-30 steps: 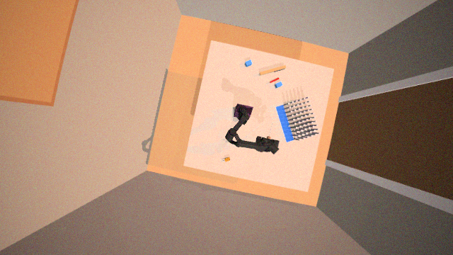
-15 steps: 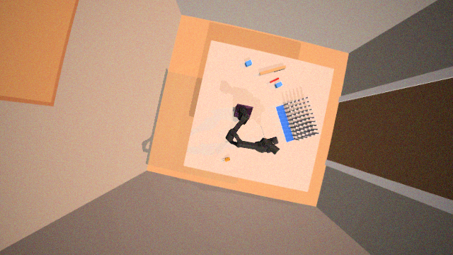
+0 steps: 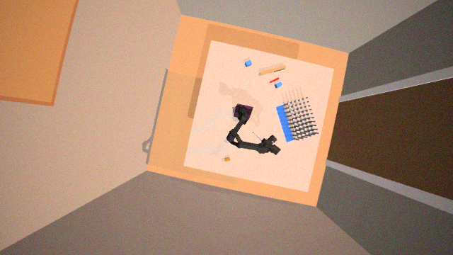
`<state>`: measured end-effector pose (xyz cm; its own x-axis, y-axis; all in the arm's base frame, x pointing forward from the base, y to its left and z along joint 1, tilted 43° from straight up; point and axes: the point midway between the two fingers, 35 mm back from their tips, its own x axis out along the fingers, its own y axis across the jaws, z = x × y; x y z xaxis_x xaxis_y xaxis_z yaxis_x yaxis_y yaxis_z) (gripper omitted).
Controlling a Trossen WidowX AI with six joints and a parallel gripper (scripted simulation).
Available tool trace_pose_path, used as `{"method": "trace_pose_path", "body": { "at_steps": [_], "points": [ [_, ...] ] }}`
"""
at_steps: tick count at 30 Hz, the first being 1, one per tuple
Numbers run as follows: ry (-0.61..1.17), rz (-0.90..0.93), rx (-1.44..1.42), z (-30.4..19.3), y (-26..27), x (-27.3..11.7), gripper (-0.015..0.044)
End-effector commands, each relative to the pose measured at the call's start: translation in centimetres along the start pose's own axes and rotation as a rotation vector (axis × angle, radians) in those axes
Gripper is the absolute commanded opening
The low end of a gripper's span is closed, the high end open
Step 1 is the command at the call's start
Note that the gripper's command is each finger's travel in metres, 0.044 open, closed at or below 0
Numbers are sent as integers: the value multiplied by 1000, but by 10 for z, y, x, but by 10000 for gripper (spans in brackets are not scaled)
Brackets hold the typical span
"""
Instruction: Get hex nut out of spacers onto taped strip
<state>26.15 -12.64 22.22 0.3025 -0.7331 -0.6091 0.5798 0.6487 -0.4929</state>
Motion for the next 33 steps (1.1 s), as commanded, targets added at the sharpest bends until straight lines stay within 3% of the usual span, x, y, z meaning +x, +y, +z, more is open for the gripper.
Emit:
{"method": "trace_pose_path", "body": {
  "at_steps": [1, 33],
  "points": [
    [7, -44, -120, 2, -9, 0, 0],
    [269, -303, -1135, 0, -75, -3, 0]
  ]
}}
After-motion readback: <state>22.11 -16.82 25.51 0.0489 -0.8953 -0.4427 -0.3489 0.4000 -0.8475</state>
